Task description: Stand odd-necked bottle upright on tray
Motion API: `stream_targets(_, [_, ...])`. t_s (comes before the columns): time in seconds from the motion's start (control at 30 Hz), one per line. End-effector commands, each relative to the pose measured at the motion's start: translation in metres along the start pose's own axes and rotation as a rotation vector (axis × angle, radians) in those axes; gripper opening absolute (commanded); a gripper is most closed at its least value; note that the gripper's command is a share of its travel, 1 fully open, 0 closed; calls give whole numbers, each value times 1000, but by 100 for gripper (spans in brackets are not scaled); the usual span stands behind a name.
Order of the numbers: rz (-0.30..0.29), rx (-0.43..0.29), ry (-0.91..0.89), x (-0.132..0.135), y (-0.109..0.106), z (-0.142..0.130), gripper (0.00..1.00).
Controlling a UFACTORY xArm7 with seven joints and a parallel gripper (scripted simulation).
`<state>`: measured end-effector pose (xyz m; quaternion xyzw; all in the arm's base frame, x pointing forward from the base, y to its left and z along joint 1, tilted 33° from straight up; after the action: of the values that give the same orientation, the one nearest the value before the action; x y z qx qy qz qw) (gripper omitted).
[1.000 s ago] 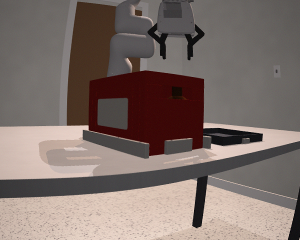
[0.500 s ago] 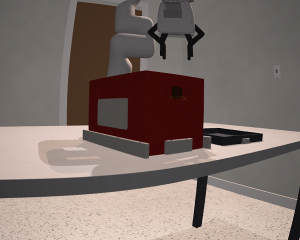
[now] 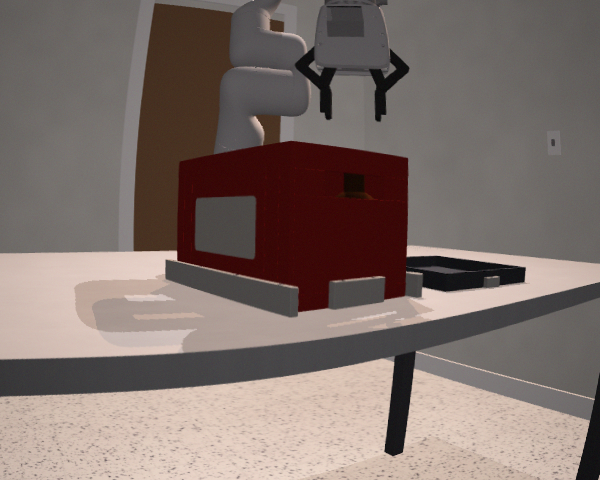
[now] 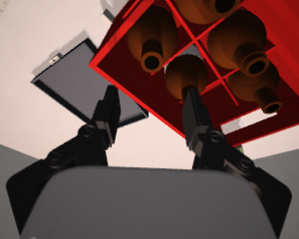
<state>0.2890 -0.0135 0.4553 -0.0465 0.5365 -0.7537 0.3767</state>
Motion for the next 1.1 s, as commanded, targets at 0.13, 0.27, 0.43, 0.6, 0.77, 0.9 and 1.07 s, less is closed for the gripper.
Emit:
stream_targets(0.13, [3,3,0,-1,5,1,65])
stream_targets(0.27, [3,3,0,-1,7,1,65])
stream_targets(0.43, [3,3,0,-1,13,1,65])
stream_targets(0.6, [3,3,0,-1,19,1,65])
stream_targets(0.77, [3,3,0,-1,26,1,65])
stream_targets(0.9, [3,3,0,-1,29,1,65])
stream_targets(1.07, [3,3,0,-1,34,1,65])
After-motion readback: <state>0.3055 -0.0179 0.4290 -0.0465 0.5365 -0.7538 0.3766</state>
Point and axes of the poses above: the point where the finger pads meet when closed, its own y axis out along the fingers, its own x axis across the jaws, z = x × y, the point moved 10 cm from there along -y, back along the fingers, and after that the axes turned 13 degrees about y, right-handed, at the moved point
